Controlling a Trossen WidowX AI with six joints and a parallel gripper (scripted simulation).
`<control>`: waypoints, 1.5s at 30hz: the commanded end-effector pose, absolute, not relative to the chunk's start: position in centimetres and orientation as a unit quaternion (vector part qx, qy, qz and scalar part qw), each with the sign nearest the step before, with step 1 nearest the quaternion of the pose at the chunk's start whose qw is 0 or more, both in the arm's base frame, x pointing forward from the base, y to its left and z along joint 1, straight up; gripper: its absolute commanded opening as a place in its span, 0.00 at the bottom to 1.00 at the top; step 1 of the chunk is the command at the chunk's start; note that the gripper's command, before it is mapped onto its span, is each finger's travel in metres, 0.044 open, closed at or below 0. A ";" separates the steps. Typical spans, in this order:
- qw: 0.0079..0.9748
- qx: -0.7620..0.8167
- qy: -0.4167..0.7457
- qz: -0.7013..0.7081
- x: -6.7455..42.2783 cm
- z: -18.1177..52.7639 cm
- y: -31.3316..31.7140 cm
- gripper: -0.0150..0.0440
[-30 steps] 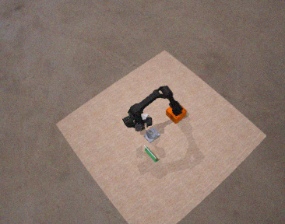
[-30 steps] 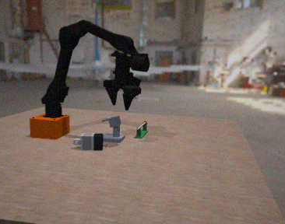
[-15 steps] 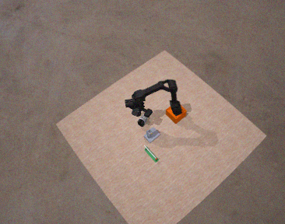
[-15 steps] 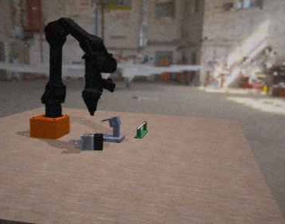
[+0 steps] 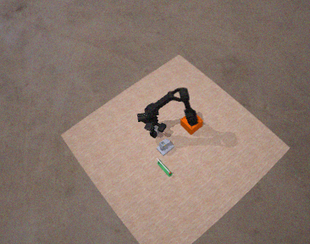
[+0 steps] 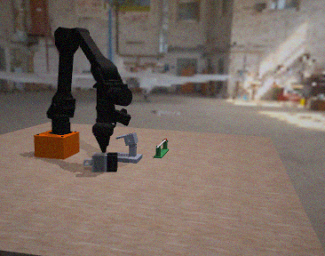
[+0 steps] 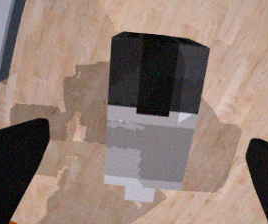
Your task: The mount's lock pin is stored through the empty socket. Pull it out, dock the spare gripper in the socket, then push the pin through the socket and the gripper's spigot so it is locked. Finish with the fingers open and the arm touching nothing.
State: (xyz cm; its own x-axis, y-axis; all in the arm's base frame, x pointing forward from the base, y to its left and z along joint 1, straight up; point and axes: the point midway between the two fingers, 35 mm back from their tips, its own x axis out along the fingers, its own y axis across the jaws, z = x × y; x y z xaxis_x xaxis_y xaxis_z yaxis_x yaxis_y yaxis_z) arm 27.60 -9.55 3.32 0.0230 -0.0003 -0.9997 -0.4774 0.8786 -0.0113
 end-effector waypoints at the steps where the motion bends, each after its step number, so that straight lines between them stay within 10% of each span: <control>1: 0.695 -0.178 0.676 0.167 27.7 2.8 -9.7 1.00; 40: 0.695 -0.178 0.676 0.167 27.6 -3.2 -9.7 1.00; 45: 0.695 -0.178 0.676 0.167 27.6 -3.2 -9.7 0.78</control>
